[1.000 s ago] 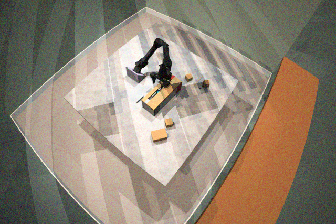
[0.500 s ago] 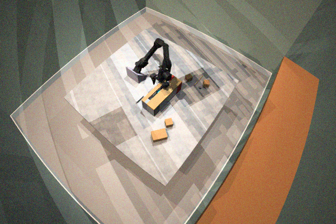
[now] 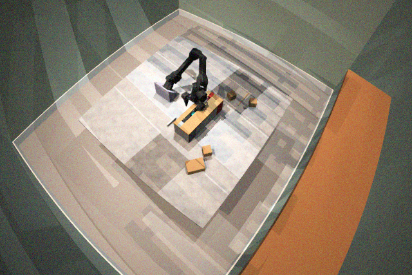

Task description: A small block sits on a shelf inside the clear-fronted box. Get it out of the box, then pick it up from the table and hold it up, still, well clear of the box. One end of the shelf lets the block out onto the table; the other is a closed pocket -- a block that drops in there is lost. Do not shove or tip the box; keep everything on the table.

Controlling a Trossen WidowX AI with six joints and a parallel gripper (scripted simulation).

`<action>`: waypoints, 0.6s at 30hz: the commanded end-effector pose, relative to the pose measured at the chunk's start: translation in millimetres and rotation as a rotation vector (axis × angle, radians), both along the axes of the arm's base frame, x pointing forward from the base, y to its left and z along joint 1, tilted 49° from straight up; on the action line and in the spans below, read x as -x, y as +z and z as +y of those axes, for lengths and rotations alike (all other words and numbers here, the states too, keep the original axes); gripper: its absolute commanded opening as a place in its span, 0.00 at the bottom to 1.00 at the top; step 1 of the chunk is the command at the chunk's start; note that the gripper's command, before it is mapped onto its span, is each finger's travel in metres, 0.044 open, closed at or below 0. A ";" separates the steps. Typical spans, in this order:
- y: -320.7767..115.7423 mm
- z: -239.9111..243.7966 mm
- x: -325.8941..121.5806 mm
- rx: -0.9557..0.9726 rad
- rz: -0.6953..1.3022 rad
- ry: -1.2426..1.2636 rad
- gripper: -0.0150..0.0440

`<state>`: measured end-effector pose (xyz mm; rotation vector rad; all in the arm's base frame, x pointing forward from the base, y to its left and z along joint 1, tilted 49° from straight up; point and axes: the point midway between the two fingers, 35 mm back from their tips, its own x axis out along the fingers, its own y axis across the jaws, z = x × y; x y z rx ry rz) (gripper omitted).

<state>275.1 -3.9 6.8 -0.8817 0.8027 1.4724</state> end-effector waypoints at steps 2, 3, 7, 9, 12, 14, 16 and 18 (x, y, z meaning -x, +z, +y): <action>-10.8 -7.6 0.5 0.005 0.007 0.005 0.93; -12.3 -8.9 0.4 0.005 0.007 0.005 0.93; -18.2 -14.2 0.0 0.005 0.007 0.005 0.93; -21.1 -16.8 -0.2 0.005 0.007 0.005 0.93; -25.5 -20.8 -0.5 0.006 0.007 0.005 0.93; -28.4 -23.4 -0.7 0.006 0.007 0.005 0.93; -31.4 -26.0 -0.9 0.006 0.007 0.005 0.93; -34.3 -28.7 -1.1 0.006 0.007 0.005 0.93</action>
